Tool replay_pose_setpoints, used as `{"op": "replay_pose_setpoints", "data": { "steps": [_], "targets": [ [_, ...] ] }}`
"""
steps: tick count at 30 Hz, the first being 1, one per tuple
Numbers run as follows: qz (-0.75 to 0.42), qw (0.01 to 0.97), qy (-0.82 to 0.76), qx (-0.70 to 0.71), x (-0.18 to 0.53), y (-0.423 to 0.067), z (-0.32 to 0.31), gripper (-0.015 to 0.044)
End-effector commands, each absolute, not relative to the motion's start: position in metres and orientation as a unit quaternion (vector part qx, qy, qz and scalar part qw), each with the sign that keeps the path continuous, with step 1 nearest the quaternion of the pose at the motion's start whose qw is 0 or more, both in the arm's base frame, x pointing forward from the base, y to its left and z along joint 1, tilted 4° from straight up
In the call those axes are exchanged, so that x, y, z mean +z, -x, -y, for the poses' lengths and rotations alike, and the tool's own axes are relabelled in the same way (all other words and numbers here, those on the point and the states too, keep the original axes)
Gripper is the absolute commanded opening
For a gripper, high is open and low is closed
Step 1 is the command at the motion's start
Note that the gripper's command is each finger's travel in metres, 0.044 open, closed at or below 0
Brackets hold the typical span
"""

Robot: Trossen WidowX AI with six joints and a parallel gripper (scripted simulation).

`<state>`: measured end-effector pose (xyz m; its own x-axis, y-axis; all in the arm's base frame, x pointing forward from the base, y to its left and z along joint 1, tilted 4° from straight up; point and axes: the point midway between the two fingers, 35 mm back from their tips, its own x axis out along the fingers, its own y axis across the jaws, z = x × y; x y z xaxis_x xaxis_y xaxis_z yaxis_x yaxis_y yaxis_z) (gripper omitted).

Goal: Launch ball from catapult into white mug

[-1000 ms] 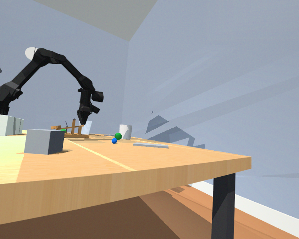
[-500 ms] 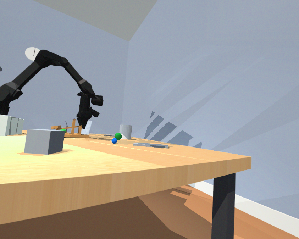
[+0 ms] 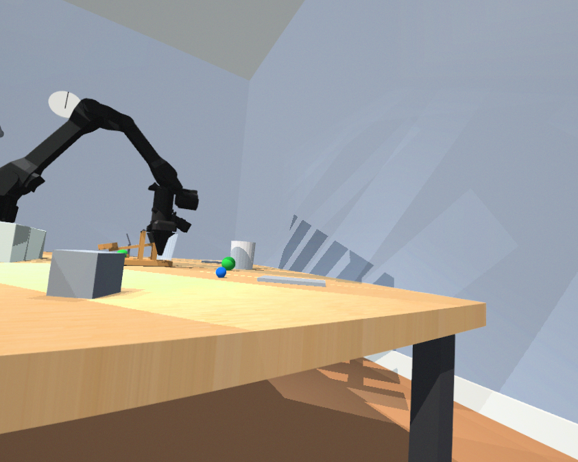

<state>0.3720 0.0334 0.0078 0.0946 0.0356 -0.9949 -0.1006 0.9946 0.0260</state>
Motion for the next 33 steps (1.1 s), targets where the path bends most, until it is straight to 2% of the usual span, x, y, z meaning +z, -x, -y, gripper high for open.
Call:
{"op": "replay_pose_setpoints", "data": {
  "steps": [1, 2, 13, 19, 23, 33],
  "targets": [
    [-0.675, 0.736, 0.022, 0.045, 0.004, -0.369, -0.034, 0.0440],
    [-0.675, 0.736, 0.022, 0.045, 0.004, -0.369, -0.034, 0.0440],
    [-0.672, 0.739, 0.024, 0.046, 0.007, -0.372, -0.033, 0.0151],
    [-0.672, 0.739, 0.024, 0.046, 0.007, -0.372, -0.033, 0.0111],
    [-0.672, 0.739, 0.024, 0.046, 0.046, -0.369, -0.032, 0.0006],
    [-0.674, 0.737, 0.024, 0.046, 0.050, -0.369, -0.032, 0.0000]
  ]
}}
